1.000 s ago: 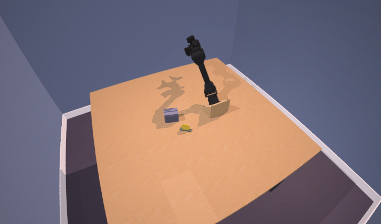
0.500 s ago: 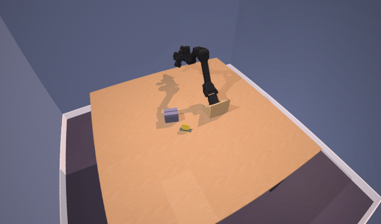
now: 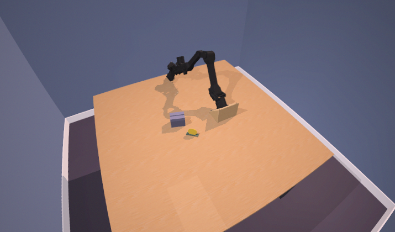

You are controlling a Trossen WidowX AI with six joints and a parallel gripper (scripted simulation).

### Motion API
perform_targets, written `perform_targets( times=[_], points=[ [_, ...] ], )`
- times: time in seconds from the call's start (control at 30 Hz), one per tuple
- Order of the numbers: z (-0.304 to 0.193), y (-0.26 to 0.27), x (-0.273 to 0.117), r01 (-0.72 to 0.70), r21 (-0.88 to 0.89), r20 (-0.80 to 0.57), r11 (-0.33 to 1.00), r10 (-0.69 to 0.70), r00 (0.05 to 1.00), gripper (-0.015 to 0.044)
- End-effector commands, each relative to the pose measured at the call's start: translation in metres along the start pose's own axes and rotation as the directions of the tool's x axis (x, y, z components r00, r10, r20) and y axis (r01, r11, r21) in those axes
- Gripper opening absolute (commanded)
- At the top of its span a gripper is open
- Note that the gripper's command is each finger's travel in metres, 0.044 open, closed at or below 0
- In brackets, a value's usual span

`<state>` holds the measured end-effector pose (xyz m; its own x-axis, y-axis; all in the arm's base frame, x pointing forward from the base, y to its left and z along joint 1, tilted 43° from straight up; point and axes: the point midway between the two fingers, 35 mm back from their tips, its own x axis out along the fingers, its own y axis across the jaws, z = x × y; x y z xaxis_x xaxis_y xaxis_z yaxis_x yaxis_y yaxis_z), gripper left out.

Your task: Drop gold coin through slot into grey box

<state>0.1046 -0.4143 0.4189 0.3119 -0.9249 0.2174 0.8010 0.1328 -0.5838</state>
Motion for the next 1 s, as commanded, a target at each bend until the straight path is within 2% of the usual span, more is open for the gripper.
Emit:
perform_targets(
  times=[0.0, 0.23, 0.47, 0.73, 0.97],
  points=[
    [0.007, 0.065, 0.010, -0.155, 0.144, -0.029, 0.977, 0.160, 0.987, 0.0161],
    [0.017, 0.163, 0.004, -0.335, 0.346, -0.088, 0.876, 0.386, 0.918, 0.0161],
    [0.037, 0.264, -0.029, -0.438, 0.531, -0.145, 0.726, 0.587, 0.796, 0.0161],
    [0.035, 0.382, -0.110, -0.437, 0.682, -0.320, 0.587, 0.776, 0.544, 0.0161],
    [0.026, 0.455, -0.210, -0.381, 0.710, -0.504, 0.592, 0.805, 0.313, 0.0161]
  ],
)
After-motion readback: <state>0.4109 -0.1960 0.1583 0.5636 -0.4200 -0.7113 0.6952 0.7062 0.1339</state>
